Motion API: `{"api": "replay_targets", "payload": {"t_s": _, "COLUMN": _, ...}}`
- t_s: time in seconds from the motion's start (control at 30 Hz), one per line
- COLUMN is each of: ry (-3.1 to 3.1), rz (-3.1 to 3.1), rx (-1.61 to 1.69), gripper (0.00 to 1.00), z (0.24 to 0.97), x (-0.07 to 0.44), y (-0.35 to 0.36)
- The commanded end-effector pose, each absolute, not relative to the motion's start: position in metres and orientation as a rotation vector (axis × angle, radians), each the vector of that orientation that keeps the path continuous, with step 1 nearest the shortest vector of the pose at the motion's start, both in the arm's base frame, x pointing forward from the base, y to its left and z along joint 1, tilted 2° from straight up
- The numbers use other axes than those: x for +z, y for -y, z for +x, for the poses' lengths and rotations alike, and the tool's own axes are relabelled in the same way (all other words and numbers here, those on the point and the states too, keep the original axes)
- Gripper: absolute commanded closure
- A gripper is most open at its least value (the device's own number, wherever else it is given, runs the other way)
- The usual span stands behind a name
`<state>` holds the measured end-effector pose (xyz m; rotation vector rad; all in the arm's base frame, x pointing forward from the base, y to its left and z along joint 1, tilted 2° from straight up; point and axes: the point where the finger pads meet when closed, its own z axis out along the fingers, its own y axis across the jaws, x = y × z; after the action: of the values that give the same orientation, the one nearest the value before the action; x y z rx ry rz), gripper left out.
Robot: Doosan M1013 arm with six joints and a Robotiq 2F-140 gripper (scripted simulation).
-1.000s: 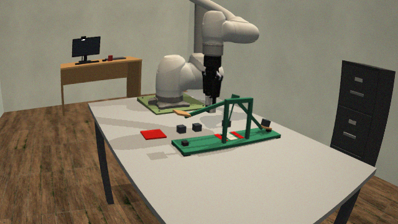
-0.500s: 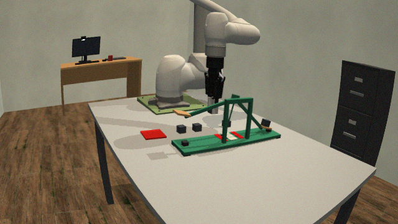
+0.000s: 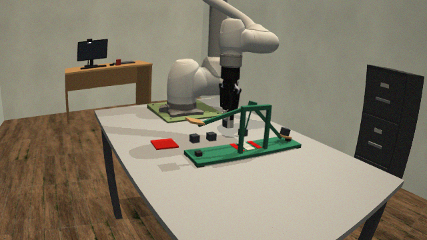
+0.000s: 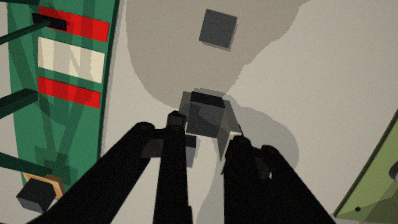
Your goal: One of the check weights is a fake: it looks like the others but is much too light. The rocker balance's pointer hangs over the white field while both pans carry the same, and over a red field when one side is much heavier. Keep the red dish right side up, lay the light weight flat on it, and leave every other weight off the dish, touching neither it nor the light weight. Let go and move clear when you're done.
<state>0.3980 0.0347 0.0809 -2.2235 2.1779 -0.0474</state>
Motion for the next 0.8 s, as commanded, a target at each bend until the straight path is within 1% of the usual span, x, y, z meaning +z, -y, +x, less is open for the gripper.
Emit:
{"api": "replay_targets", "payload": {"t_s": 0.0, "ry": -2.178, "rz": -2.223, "rx": -0.047, "gripper": 0.76, "z": 0.399, "x": 0.068, "y": -0.035}}
{"api": "replay_targets", "payload": {"t_s": 0.4, "ry": -2.178, "rz": -2.223, "rx": -0.047, "gripper": 0.76, "z": 0.4, "x": 0.044, "y": -0.035}}
{"api": "replay_targets", "payload": {"t_s": 0.77, "ry": -2.178, "rz": -2.223, "rx": -0.047, "gripper": 0.76, "z": 0.4, "x": 0.04, "y": -0.035}}
